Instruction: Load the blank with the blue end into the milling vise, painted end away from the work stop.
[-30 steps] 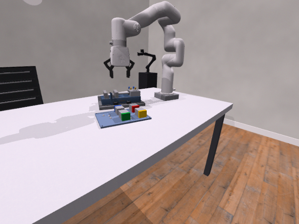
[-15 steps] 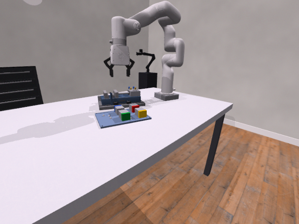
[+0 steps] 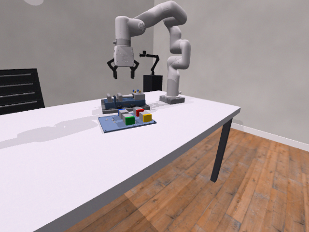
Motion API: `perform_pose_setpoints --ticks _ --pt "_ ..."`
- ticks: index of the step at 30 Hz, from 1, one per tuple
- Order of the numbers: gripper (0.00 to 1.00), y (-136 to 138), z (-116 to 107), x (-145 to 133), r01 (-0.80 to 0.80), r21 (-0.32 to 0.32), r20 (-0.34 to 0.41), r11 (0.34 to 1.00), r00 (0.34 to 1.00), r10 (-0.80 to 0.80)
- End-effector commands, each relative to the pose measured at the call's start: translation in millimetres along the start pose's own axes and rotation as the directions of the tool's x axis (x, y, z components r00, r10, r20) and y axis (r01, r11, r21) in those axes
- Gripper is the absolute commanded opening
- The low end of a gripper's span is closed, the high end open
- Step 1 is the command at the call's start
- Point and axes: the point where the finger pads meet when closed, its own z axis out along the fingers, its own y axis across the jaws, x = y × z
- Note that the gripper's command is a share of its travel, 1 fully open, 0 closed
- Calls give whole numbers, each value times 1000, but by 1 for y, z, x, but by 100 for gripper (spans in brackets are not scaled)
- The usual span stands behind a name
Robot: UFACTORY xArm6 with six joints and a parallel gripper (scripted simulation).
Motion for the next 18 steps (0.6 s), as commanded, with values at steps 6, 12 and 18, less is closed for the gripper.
perform_pose_setpoints --ticks 6,12,18 --pt "100 -1 -4 0 0 4 2 1000 1000 0" --pt "100 -1 -4 0 0 4 2 1000 1000 0" --pt "100 0 -4 -18 0 5 2 1000 1000 0"
